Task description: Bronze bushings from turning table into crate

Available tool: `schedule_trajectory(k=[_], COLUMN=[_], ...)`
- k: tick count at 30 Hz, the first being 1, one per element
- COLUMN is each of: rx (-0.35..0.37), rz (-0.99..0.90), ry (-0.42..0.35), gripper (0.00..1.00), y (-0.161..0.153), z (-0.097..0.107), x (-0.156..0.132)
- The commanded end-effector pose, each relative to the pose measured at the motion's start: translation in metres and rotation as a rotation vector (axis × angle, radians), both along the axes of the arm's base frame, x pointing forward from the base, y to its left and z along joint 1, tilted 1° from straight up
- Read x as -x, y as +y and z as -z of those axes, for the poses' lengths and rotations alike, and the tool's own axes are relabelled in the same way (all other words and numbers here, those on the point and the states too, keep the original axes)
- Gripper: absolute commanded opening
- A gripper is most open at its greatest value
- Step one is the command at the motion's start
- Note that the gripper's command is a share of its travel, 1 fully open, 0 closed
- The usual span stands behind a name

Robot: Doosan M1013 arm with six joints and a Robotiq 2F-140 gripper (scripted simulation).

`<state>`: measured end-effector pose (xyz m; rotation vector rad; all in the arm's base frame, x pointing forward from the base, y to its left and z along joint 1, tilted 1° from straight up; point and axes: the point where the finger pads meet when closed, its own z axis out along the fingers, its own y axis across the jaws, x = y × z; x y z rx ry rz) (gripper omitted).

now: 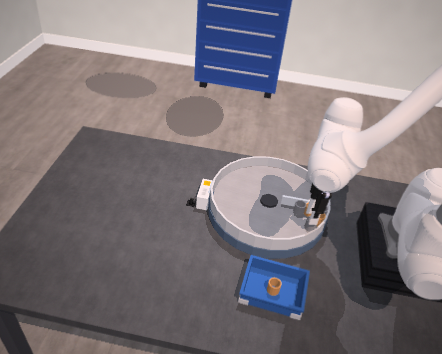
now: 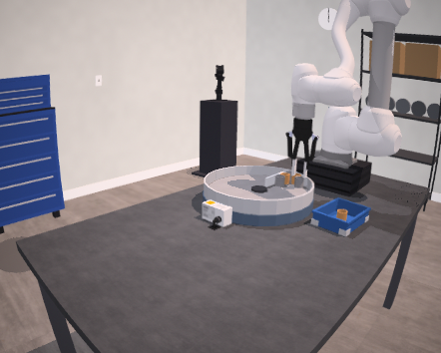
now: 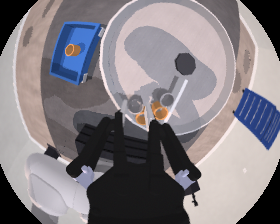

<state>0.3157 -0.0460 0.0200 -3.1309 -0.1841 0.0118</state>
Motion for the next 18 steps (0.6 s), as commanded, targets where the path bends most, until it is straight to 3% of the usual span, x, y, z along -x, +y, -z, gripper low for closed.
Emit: schedule_trajectory(k=[1, 18], rx=[-0.004, -0.004], rz=[0.002, 0.002], ry=[0.000, 0.000], gripper=[0.28, 0.28], y=[0.0006, 0.0006], z=[0.0025, 0.0051], x=[0.0006, 0.0005])
